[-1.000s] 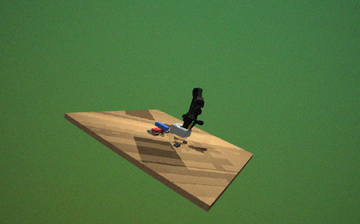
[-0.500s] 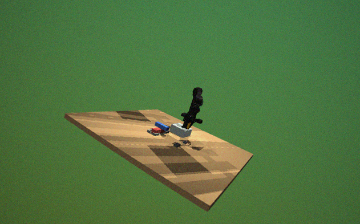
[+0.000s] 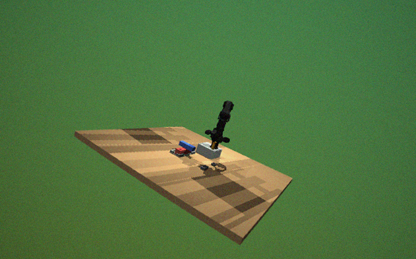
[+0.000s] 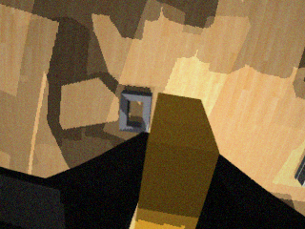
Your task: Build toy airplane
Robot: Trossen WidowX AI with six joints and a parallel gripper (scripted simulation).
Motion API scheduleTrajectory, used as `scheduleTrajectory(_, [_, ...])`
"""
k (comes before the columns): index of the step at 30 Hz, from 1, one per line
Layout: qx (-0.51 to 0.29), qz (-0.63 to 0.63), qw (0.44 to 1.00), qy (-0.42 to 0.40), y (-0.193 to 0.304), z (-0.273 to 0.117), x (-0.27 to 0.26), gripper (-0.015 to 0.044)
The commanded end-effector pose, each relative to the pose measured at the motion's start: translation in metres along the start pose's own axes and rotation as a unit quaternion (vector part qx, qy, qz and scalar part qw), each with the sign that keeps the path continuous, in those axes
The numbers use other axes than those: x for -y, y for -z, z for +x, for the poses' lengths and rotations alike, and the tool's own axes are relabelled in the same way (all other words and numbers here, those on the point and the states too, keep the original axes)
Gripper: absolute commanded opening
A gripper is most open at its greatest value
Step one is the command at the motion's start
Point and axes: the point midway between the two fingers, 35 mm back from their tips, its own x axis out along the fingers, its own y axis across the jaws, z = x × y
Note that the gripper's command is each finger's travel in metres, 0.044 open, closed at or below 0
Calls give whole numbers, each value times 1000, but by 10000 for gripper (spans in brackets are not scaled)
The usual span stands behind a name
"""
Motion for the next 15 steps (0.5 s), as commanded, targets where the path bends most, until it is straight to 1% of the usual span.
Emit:
scheduleTrajectory(1, [3, 0, 1000, 1, -10, 1, 8, 0])
scheduleTrajectory(15, [1, 7, 1000, 3, -33, 6, 35, 0])
